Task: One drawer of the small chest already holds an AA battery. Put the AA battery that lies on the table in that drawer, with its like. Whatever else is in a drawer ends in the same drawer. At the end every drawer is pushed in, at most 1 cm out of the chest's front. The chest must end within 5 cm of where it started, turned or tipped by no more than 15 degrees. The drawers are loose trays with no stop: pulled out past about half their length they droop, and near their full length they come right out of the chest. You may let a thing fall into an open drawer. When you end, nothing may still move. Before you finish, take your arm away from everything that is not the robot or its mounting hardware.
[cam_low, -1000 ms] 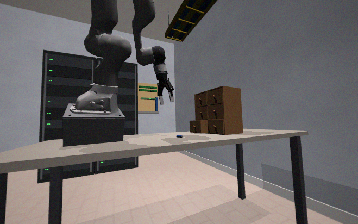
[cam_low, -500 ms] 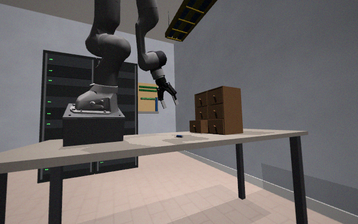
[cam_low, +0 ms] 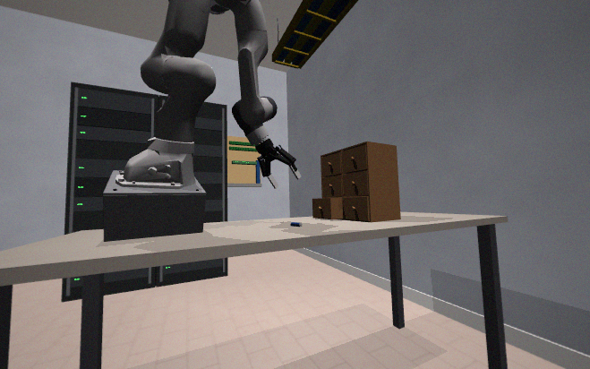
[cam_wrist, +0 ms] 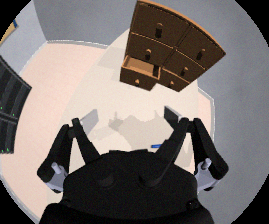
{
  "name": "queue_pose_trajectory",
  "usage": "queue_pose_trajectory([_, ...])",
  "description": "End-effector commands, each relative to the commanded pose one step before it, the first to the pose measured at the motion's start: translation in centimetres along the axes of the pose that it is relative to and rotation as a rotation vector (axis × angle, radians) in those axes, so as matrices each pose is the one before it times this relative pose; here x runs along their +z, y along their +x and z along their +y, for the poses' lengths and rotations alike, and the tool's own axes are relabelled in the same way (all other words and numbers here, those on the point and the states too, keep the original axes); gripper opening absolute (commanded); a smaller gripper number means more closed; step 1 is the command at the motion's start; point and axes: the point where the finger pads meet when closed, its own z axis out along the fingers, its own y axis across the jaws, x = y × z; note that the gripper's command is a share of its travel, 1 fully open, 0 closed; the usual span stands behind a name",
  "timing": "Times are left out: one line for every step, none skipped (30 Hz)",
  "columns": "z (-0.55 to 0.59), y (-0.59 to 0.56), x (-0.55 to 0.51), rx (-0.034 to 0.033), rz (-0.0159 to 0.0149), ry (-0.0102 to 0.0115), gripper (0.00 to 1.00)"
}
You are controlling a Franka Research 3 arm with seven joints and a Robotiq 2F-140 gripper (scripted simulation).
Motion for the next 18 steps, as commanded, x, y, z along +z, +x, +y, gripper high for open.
queue_pose_trajectory([0.568, 0.545, 1.353, 0.17921, 0.21174, -0.03318, 1.00])
queue_pose_trajectory([0.018, -0.007, 0.263, -0.01133, 0.01362, -0.00138, 1.00])
queue_pose_trajectory([-0.019, -0.005, 0.222, -0.01042, 0.01399, -0.00063, 1.00])
queue_pose_trajectory([0.017, -0.010, 0.225, -0.00917, 0.01418, -0.00137, 1.00])
queue_pose_trajectory([0.001, -0.012, 0.196, -0.00769, 0.01484, -0.00133, 1.00])
queue_pose_trajectory([-0.019, -0.013, 0.167, -0.00628, 0.01510, -0.00116, 1.00])
queue_pose_trajectory([0.016, -0.014, 0.175, -0.00497, 0.01494, -0.00185, 1.00])
queue_pose_trajectory([0.000, 0.000, 0.000, 0.00000, 0.00000, 0.00000, 1.00])
queue_pose_trajectory([0.000, 0.000, 0.000, 0.00000, 0.00000, 0.00000, 1.00])
queue_pose_trajectory([0.004, -0.015, 0.151, 0.00369, 0.03363, -0.00499, 1.00])
queue_pose_trajectory([-0.007, -0.019, 0.129, 0.00293, 0.01788, -0.00278, 1.00])
queue_pose_trajectory([-0.014, -0.020, 0.109, 0.00190, 0.01623, -0.00201, 1.00])
queue_pose_trajectory([0.007, -0.017, 0.114, 0.00198, 0.01473, -0.00206, 1.00])
queue_pose_trajectory([0.005, -0.017, 0.098, 0.00277, 0.01408, -0.00198, 1.00])
queue_pose_trajectory([0.001, -0.016, 0.082, 0.00401, 0.01388, -0.00210, 1.00])
queue_pose_trajectory([-0.002, -0.015, 0.068, 0.00544, 0.01388, -0.00233, 1.00])
queue_pose_trajectory([-0.003, -0.014, 0.055, 0.00688, 0.01391, -0.00259, 1.00])
queue_pose_trajectory([-0.004, -0.012, 0.044, 0.00824, 0.01390, -0.00284, 1.00])
